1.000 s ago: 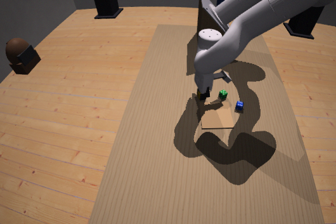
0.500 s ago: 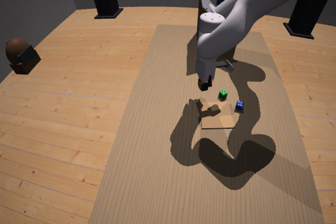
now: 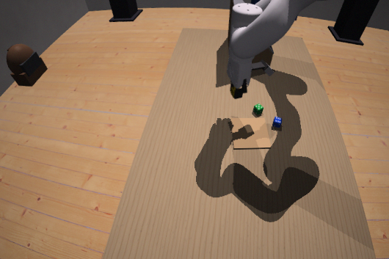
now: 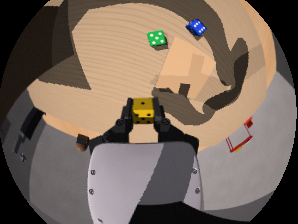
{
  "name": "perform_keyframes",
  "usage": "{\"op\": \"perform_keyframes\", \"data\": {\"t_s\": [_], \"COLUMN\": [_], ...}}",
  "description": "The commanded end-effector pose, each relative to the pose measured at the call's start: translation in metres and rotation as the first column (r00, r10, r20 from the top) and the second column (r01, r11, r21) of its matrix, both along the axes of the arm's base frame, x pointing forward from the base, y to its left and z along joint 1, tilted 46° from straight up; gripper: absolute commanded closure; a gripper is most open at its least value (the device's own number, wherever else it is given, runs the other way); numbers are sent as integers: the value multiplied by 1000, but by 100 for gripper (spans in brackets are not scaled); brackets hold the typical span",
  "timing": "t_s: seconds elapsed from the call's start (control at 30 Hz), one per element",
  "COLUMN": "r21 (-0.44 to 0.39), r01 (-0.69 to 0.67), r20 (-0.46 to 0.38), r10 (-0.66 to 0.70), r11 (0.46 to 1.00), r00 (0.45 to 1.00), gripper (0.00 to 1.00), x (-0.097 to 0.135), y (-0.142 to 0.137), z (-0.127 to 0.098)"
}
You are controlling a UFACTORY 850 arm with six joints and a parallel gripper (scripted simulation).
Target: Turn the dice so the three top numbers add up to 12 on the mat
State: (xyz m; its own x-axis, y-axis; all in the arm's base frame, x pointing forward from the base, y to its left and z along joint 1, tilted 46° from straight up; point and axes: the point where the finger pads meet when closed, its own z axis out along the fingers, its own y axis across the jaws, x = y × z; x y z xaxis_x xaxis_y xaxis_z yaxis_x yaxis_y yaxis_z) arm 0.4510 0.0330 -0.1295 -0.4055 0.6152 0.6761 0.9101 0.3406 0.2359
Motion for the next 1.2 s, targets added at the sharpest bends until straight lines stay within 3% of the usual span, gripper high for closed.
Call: {"op": "perform_keyframes", "data": {"t_s": [0.0,0.3,0.43,0.6,0.67,0.77,0.93,1.17], "r21": [-1,2,4,-5,-5,-26,-55,-135], "r01": [1,-30,-93,-232,-232,-336,-426,-574], "r20": [2,33,97,238,238,343,433,581], "r10": [-1,30,92,227,227,324,406,534], "r11": [1000,1000,996,973,973,941,903,808], "r00": [1000,999,991,944,944,881,805,614], "gripper": [73,73,73,73,73,73,73,73], "x": [1,3,6,14,14,19,25,34], "y": [-1,1,4,11,11,17,22,33], "z": [1,2,5,11,11,16,21,30]}}
